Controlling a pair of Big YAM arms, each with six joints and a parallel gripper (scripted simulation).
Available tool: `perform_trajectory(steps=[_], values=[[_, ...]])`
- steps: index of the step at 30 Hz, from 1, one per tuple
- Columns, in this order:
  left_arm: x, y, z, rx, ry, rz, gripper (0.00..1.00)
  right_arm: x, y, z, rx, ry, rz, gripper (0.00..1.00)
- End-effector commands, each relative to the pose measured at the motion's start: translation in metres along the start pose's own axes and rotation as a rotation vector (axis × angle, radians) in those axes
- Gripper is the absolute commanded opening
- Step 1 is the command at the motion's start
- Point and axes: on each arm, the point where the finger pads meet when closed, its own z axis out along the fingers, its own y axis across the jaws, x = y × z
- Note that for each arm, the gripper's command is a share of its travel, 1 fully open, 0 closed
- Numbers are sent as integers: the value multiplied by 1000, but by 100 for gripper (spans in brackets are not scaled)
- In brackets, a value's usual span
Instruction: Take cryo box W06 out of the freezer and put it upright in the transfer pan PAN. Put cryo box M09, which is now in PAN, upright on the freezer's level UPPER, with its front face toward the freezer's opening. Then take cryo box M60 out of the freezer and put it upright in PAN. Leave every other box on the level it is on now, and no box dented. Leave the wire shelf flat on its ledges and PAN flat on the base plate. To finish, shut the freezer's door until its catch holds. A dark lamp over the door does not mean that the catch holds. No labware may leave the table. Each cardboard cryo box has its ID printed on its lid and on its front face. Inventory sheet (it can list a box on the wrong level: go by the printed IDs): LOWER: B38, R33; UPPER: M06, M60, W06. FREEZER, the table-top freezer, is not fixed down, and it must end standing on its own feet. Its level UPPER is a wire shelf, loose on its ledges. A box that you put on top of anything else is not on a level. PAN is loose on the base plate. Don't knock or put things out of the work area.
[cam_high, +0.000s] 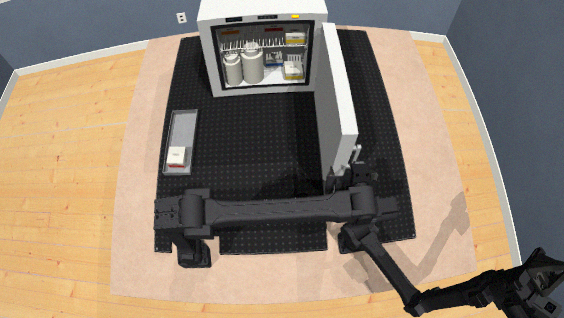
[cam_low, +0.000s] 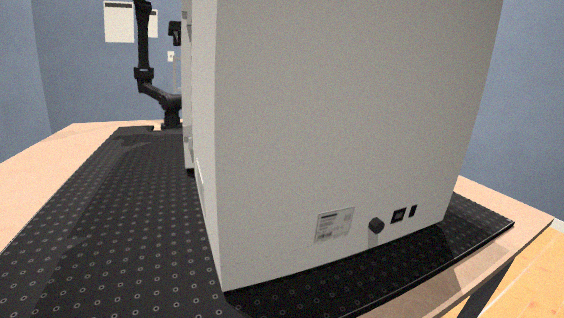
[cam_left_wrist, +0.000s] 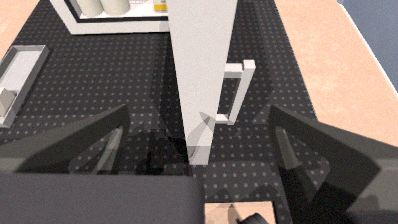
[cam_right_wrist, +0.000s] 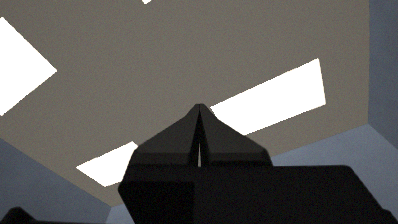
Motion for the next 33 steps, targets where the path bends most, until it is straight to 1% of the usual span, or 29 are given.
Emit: perform_trajectory(steps=[1, 26, 28, 33], values=[[-11, -9, -2, 2, -10, -35, 100, 14, 0, 3, -3, 31, -11, 0], [-11, -9, -2, 2, -10, -35, 100, 14, 0, 3, -3, 31, -11, 0], [-14, 7, -4, 15, -11, -27, 100, 14, 0, 3, -3, 31, -11, 0], [-14, 24, 0, 36, -8, -17, 100, 14, 0, 3, -3, 31, -11, 0]])
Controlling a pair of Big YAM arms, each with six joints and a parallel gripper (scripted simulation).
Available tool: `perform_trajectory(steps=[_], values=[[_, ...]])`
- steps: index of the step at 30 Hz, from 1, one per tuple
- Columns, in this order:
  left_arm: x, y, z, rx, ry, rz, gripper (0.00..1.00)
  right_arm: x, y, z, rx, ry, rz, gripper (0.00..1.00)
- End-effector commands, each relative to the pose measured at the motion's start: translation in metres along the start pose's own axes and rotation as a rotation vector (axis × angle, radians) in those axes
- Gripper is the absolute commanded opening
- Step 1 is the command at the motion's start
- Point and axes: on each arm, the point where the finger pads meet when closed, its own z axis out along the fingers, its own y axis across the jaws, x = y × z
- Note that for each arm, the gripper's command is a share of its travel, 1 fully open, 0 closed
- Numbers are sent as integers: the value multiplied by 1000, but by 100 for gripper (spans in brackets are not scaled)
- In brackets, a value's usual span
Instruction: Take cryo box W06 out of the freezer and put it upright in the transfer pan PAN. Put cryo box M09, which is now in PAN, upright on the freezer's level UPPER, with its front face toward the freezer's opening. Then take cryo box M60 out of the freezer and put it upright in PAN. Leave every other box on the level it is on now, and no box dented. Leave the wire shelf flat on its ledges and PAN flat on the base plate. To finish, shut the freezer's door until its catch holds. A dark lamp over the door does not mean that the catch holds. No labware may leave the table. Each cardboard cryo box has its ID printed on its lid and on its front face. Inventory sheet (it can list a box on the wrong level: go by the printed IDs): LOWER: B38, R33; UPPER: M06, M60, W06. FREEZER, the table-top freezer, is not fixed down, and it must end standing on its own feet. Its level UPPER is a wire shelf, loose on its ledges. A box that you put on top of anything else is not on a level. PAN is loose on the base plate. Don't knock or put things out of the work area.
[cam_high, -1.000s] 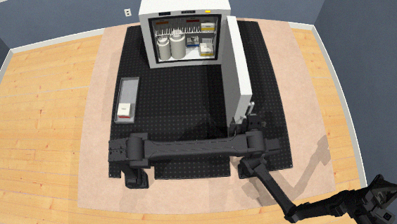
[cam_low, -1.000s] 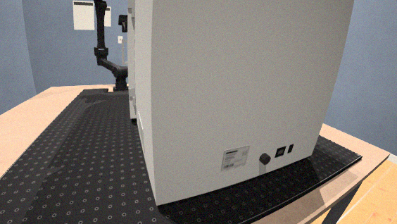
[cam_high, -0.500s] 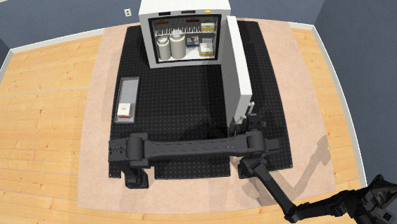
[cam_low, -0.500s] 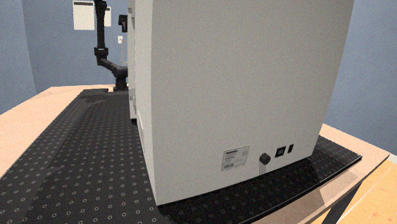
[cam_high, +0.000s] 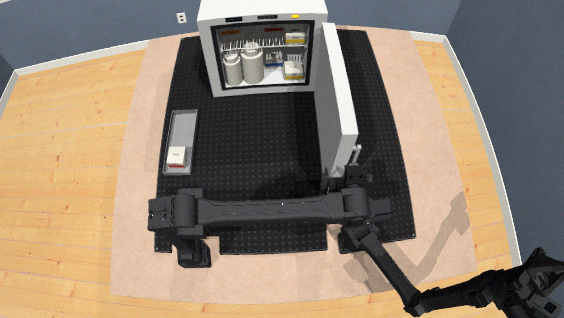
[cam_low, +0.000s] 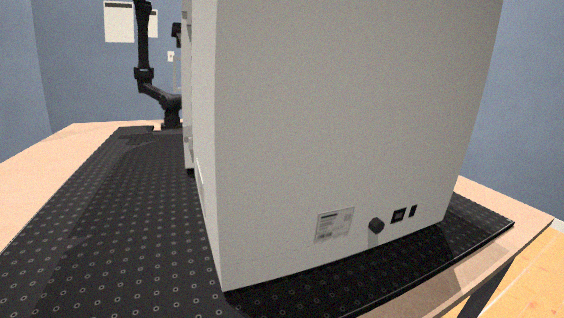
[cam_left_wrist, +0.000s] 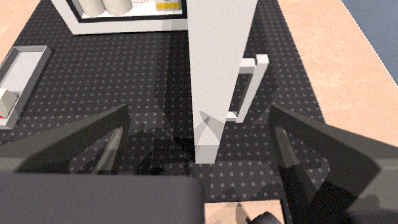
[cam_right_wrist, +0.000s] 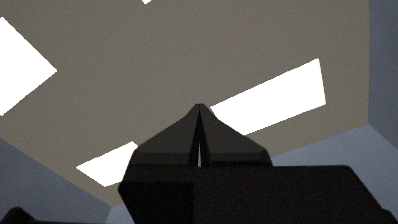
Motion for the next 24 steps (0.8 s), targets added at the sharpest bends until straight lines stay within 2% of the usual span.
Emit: perform_trajectory(steps=[1, 24], values=[[-20, 14, -2, 34, -7, -25, 100, 14, 0, 3, -3, 31, -11, 0], [-20, 75, 3, 141, -9, 28, 100, 14, 0, 3, -3, 31, -11, 0]])
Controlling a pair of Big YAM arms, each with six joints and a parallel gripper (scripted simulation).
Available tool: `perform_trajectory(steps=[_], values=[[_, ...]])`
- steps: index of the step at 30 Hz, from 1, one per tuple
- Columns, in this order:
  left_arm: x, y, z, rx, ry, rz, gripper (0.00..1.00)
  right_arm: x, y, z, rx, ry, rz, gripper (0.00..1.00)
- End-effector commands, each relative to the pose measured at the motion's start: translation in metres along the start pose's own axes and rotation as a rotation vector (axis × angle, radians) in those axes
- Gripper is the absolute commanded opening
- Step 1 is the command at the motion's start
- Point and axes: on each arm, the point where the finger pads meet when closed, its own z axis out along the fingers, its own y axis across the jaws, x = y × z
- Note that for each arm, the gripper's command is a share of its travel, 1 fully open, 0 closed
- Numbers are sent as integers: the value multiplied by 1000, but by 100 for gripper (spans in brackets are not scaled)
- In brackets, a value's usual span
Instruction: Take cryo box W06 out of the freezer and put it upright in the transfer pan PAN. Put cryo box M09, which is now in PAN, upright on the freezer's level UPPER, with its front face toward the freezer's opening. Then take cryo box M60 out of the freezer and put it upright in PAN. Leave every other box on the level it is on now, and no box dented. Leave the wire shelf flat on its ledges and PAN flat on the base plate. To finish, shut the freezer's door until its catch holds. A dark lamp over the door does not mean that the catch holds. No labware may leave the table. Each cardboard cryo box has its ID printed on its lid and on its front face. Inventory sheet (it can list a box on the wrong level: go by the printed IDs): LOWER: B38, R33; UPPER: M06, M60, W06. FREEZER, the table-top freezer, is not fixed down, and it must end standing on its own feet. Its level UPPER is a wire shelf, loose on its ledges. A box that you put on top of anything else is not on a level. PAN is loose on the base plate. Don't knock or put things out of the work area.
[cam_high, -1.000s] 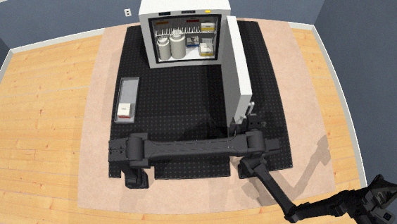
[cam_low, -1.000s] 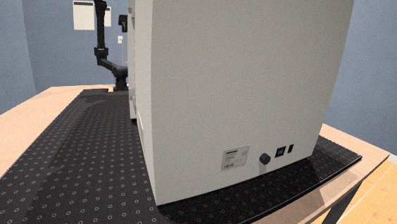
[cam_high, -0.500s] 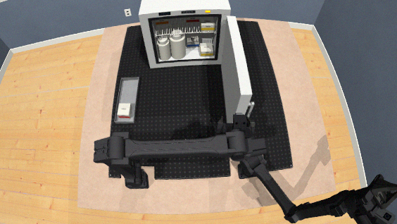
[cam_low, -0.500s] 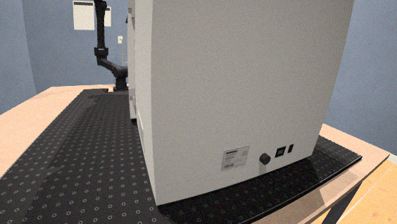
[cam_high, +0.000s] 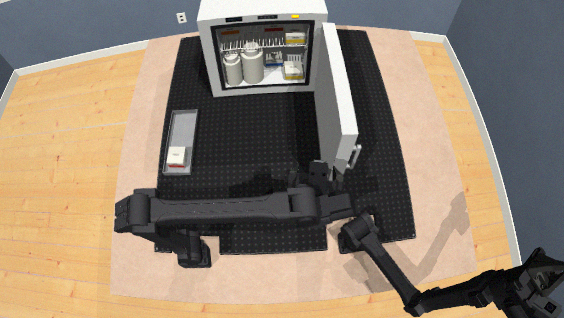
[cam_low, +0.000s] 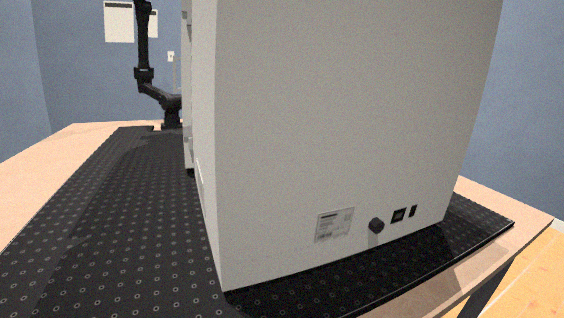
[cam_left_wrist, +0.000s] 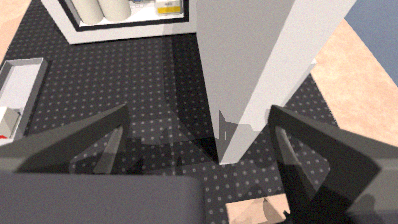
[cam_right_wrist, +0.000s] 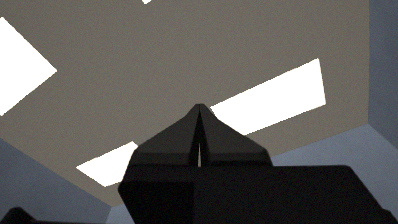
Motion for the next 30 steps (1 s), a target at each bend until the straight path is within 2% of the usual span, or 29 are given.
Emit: perform_trajectory(steps=[1, 13, 22, 30], values=[[-12, 3, 0, 34, -7, 7, 100, 14, 0, 3, -3, 31, -11, 0], [-13, 42, 2, 101, -9, 40, 100, 14, 0, 3, -3, 31, -11, 0], [-11, 34, 26, 90, -1, 66, 100, 14, 0, 3, -3, 31, -11, 0], [-43, 26, 37, 109, -21, 26, 100, 14, 0, 3, -3, 31, -11, 0]])
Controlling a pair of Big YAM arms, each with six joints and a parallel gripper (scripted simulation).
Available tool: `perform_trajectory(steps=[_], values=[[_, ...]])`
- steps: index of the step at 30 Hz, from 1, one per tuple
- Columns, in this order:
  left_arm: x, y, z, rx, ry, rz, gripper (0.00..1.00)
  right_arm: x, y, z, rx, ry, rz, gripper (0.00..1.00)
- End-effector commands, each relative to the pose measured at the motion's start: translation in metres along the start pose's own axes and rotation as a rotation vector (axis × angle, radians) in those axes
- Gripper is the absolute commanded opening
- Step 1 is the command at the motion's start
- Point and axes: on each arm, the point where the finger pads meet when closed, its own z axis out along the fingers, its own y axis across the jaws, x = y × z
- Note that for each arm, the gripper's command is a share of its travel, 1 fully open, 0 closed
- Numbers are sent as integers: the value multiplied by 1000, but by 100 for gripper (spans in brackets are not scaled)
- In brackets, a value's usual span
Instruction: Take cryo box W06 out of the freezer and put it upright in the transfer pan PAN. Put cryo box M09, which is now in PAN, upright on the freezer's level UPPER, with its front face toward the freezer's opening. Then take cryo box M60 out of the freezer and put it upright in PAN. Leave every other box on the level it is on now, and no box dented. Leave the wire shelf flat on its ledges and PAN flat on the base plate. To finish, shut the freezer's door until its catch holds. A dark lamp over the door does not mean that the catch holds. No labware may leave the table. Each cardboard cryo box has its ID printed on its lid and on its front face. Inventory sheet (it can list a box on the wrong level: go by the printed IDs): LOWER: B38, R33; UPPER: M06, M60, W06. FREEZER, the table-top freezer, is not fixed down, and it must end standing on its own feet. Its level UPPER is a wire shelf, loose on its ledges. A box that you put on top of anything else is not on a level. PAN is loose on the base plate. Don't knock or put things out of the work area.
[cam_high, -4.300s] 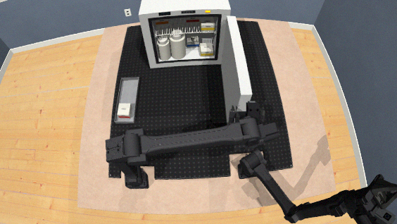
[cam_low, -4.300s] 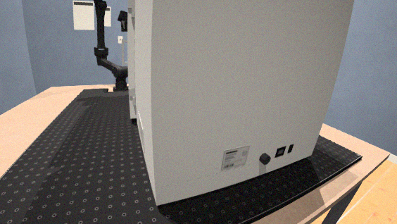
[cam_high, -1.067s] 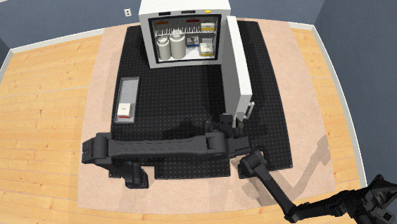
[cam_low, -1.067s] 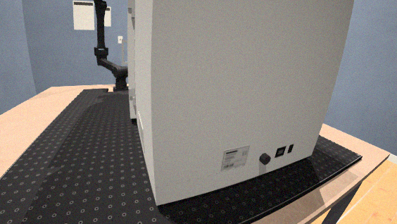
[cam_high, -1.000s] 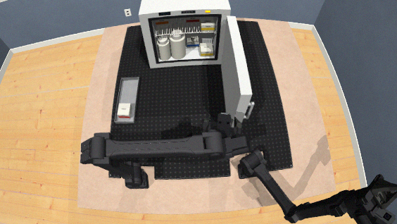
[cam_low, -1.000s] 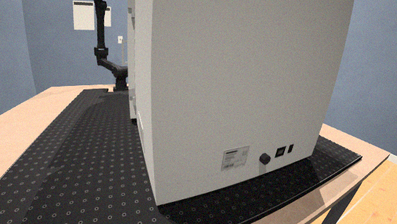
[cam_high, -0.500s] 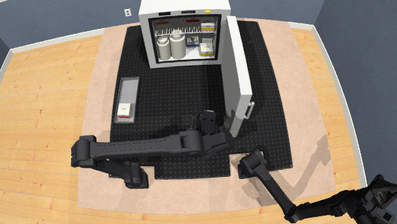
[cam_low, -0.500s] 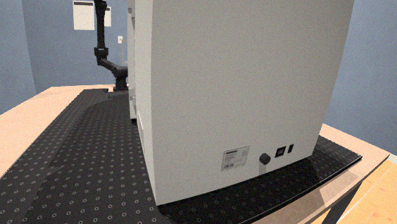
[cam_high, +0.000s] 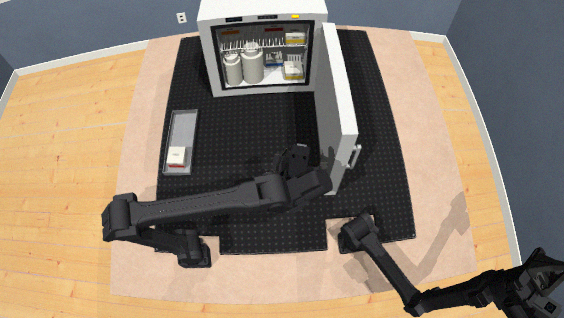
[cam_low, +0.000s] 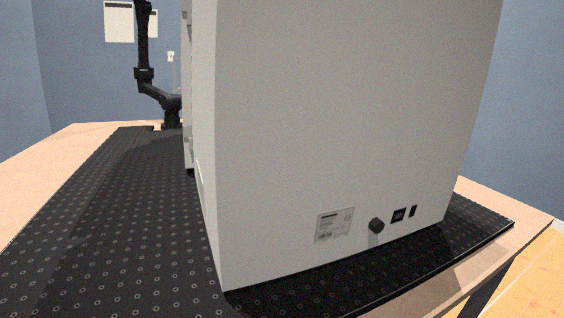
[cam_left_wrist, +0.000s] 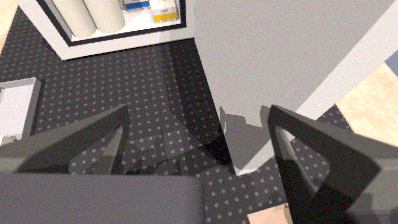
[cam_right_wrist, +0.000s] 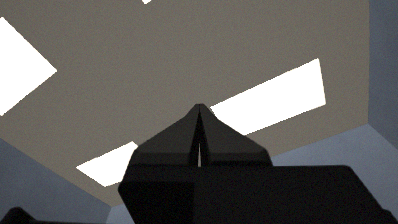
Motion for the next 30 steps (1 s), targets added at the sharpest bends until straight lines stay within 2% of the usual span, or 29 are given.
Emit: perform_trajectory(steps=[1, 4, 5, 10, 22, 23, 24, 30], values=[[-35, -13, 3, 28, -34, -29, 100, 14, 0, 3, -3, 31, -11, 0], [-39, -14, 5, 31, -38, -34, 100, 14, 0, 3, -3, 31, -11, 0], [-15, -7, 16, 11, -15, 8, 100, 14, 0, 3, -3, 31, -11, 0], [-47, -13, 19, 31, -41, -33, 100, 14, 0, 3, -3, 31, -11, 0], [-58, -13, 46, 28, -43, -28, 100, 14, 0, 3, -3, 31, -11, 0], [-28, -2, 55, 13, -11, 20, 100, 14, 0, 3, -3, 31, -11, 0], [-40, 6, 46, 29, -29, -1, 100, 14, 0, 3, -3, 31, -11, 0], [-40, 23, 46, 63, -30, 16, 100, 14, 0, 3, -3, 31, -11, 0]])
